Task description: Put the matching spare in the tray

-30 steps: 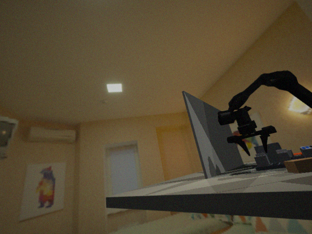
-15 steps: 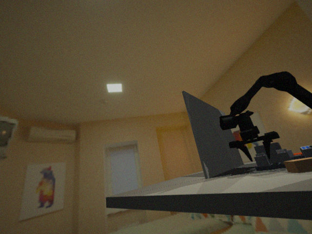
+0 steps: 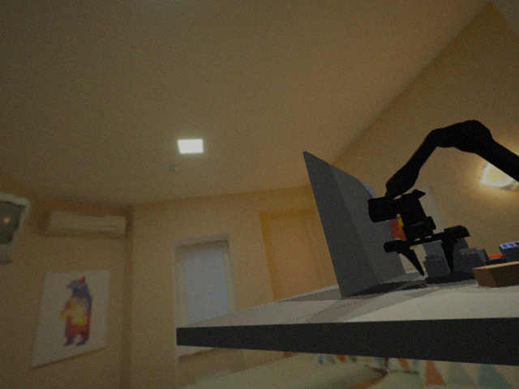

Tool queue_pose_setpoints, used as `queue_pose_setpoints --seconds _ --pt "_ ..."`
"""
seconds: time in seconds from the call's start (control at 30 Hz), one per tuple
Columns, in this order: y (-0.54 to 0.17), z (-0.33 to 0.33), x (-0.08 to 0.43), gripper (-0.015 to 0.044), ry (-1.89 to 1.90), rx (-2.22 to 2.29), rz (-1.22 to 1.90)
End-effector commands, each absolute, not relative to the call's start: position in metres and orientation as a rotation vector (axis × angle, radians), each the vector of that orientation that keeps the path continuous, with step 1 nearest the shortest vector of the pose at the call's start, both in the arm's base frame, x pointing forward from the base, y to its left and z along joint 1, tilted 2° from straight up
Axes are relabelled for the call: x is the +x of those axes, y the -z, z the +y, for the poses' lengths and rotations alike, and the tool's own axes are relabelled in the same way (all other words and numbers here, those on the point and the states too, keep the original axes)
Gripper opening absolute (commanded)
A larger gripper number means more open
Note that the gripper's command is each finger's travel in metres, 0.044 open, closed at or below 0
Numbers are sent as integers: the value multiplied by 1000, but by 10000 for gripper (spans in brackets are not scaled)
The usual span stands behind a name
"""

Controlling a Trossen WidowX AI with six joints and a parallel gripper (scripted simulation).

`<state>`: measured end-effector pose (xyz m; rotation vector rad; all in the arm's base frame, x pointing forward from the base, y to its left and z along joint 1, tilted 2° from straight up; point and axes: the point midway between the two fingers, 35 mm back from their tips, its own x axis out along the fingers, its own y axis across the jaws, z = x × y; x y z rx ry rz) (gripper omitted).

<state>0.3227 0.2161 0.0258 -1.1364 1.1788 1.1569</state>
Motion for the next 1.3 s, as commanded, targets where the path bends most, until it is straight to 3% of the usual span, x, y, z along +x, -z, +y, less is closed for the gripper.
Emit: queue_pose_setpoints --seconds 0.0,0.1,0.37,0.53,0.83,1.27 --pt "-26 216 323 247 -1157 -1136 1179" --pt "-26 216 323 169 -1157 -1136 1179" --pt "-26 216 323 115 -1157 -1136 1179" --pt "-26 216 323 0 -1157 -1136 1179" --pt "-31 216 323 0 -1156 -1136 1179" --pt "-105 212 320 0 -1150 -1136 1180"
